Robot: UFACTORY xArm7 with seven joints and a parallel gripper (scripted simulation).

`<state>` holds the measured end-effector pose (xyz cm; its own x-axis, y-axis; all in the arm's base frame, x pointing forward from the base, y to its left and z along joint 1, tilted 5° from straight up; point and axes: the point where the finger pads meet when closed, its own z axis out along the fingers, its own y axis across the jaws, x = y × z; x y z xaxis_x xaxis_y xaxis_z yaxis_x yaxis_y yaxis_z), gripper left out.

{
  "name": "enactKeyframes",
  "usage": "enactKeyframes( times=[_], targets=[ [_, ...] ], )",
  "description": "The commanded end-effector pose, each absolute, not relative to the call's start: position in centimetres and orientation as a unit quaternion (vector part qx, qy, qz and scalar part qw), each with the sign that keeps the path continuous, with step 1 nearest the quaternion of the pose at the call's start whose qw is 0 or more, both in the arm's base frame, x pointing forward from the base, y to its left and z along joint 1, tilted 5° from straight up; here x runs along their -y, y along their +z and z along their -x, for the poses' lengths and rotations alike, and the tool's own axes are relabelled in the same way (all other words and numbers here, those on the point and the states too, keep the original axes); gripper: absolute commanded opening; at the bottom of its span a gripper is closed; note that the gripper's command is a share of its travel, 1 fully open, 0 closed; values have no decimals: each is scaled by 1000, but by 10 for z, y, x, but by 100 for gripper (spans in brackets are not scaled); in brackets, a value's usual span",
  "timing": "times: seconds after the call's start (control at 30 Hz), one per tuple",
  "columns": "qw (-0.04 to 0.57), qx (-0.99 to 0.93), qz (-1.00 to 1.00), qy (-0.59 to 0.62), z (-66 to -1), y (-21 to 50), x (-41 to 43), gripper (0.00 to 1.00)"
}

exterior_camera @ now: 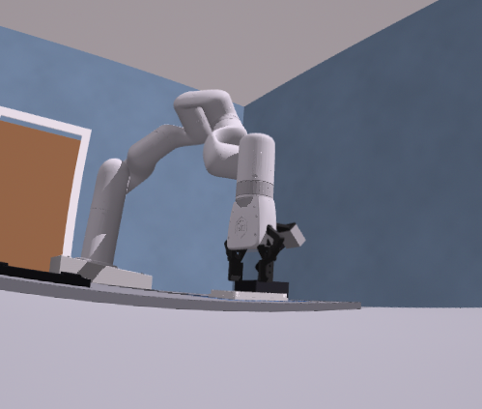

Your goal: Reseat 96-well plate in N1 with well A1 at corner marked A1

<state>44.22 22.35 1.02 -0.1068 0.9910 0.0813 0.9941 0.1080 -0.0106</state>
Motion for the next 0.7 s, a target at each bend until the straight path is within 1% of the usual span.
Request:
enactKeyframes(
  times=[0.0, 0.67],
  targets=[
    [33, 743, 668, -25, -444, 6, -224, 100],
    [33, 743, 668, -25, -444, 1, -225, 100]
  ],
)
